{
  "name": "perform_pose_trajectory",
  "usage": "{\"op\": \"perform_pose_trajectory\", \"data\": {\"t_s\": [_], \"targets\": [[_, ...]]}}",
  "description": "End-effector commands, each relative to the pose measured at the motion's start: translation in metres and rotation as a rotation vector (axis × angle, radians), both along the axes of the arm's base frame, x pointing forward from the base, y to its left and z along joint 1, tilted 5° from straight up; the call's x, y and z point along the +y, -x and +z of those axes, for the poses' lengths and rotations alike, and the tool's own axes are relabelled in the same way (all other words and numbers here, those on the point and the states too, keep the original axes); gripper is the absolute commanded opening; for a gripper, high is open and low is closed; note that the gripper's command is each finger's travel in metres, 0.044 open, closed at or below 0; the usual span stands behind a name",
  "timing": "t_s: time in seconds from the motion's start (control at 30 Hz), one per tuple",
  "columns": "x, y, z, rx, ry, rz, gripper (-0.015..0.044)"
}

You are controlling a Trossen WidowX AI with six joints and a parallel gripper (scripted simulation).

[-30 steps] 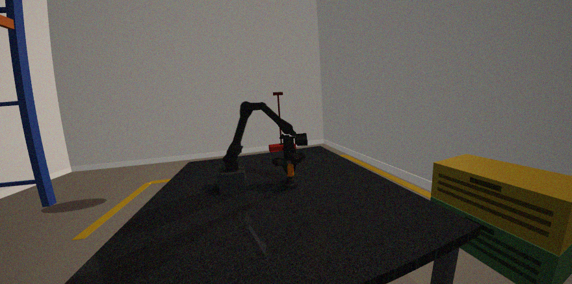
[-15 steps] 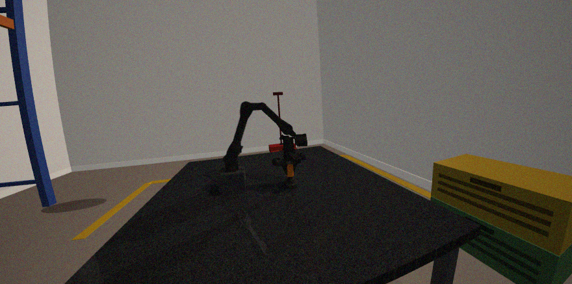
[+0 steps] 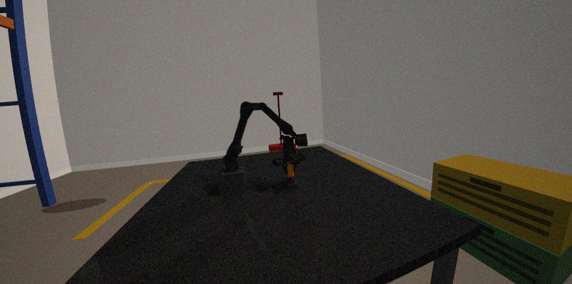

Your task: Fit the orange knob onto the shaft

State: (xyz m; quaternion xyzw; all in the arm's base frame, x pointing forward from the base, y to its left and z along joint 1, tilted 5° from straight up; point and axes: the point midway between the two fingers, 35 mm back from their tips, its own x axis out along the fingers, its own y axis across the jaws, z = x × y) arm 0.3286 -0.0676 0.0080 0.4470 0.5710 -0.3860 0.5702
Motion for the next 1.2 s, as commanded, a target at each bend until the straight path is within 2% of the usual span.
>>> {"op": "perform_pose_trajectory", "data": {"t_s": [0.0, 0.27, 1.17], "targets": [[-0.0005, -0.0007, 0.0039, -0.003, 0.001, -0.005, 0.0000], [-0.0005, -0.0011, 0.0035, 0.012, -0.010, -0.214, 0.0000], [0.0000, -0.0003, -0.0011, 0.012, -0.010, -0.214, 0.0000]]}}
